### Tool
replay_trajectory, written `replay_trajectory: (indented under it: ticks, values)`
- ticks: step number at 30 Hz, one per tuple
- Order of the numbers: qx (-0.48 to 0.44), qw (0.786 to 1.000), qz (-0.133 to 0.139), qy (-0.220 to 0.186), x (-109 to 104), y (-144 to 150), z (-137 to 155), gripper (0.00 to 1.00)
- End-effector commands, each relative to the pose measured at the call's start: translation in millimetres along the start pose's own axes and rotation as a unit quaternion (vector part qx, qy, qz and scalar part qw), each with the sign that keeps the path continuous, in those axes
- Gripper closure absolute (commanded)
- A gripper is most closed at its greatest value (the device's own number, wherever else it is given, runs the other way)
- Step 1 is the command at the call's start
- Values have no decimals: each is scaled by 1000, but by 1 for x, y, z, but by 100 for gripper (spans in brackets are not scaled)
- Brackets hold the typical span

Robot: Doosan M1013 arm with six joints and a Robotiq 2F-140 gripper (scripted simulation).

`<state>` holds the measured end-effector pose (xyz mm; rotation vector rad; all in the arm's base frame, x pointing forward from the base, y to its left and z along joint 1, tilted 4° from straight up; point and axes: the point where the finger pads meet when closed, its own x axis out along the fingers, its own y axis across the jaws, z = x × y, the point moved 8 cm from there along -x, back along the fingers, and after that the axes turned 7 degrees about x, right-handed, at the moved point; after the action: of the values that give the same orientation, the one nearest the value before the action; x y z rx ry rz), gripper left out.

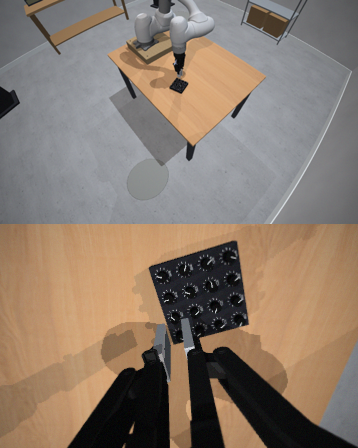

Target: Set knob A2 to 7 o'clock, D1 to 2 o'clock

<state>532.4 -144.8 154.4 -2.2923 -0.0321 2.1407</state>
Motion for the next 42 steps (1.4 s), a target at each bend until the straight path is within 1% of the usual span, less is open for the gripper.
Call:
replay_trajectory:
  ticks: [1,17,26,42]
  values:
    - [0,1000,0,0,3,0,0,88]
    - [0,1000,0,0,22,0,0,88]
    - [0,1000,0,0,29,0,0,88]
    - [0,1000,0,0,34,0,0,88]
